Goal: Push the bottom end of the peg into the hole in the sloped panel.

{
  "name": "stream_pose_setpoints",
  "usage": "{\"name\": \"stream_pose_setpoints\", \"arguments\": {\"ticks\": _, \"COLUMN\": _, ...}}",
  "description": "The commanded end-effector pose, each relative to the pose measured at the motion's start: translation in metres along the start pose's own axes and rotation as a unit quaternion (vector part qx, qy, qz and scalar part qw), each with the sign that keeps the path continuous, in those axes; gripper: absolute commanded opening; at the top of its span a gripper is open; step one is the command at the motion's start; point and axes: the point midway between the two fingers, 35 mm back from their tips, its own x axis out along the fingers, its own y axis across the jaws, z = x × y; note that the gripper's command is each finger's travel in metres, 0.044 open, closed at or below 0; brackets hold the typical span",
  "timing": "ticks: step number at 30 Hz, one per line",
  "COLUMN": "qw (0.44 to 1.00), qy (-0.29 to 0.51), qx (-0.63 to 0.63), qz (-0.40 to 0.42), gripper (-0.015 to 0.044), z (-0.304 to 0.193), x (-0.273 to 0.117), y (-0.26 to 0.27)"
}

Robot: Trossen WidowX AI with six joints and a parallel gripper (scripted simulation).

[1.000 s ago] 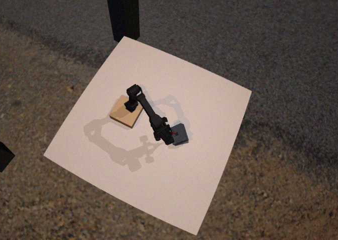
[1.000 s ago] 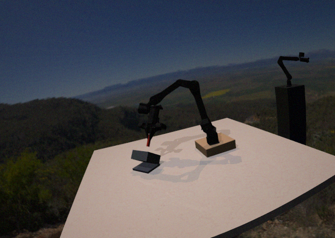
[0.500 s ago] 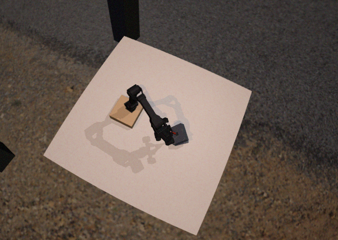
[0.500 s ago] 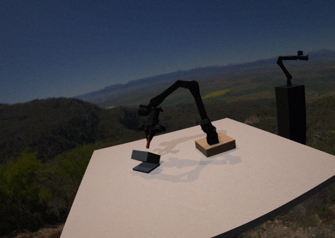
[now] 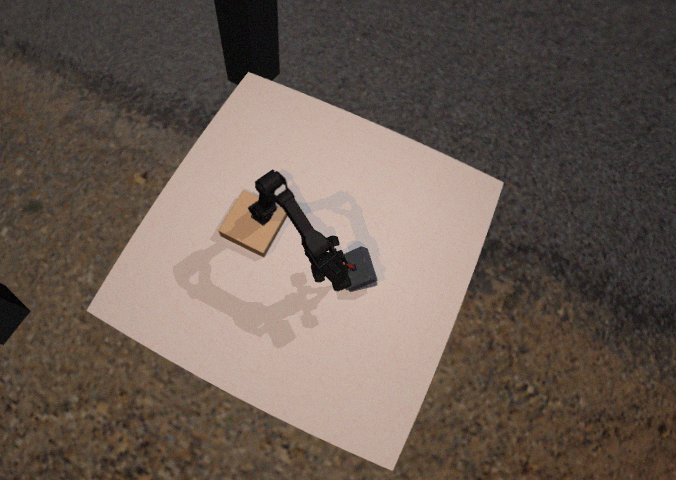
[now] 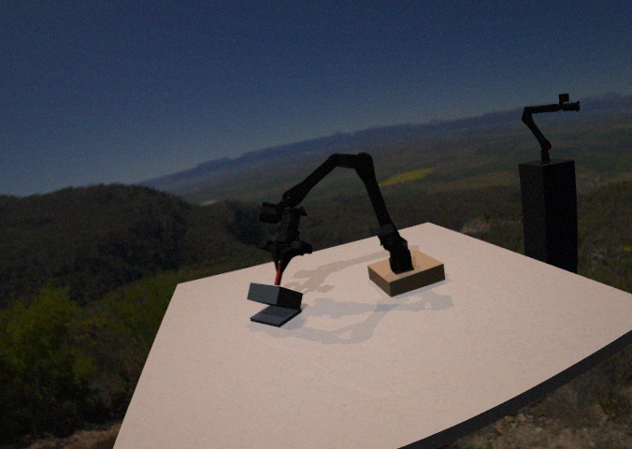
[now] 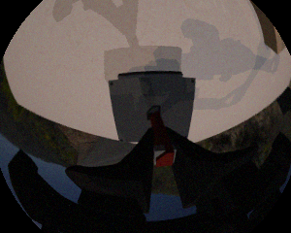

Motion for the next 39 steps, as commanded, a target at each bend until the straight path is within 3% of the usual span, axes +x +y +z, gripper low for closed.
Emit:
{"name": "stream_pose_setpoints", "arguments": {"ticks": 1, "qw": 1.000, "qy": 0.001, "qx": -0.001, "qz": 0.002, "gripper": 0.0000, "z": -0.001, "x": -0.002, "y": 0.001}}
{"name": "stream_pose_setpoints", "arguments": {"ticks": 39, "qw": 1.000, "qy": 0.001, "qx": -0.001, "qz": 0.002, "gripper": 0.0000, "z": 0.001, "x": 0.012, "y": 0.001}}
